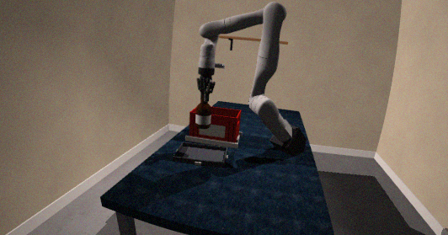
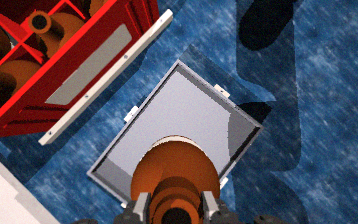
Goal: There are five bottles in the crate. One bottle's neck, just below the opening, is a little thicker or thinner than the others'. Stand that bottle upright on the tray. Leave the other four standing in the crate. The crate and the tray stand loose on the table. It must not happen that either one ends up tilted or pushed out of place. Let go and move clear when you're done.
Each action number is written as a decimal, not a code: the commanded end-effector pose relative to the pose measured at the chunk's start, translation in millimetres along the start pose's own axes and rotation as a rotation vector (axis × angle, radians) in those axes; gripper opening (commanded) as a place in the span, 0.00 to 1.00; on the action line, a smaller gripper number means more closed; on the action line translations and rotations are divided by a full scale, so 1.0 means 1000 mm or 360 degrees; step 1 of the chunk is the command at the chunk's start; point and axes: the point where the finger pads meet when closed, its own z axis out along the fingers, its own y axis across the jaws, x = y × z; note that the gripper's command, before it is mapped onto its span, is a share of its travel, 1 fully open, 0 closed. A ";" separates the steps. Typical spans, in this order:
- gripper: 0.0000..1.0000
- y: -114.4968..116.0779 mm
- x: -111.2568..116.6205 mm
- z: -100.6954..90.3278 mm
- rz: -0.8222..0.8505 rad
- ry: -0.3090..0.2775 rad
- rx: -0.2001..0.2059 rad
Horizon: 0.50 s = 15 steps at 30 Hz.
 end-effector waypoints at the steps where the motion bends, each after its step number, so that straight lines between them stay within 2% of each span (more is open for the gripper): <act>1: 0.00 0.001 0.000 0.005 -0.0001 0.0004 -0.0004; 15: 0.00 0.001 0.000 0.042 -0.0001 0.0004 -0.0004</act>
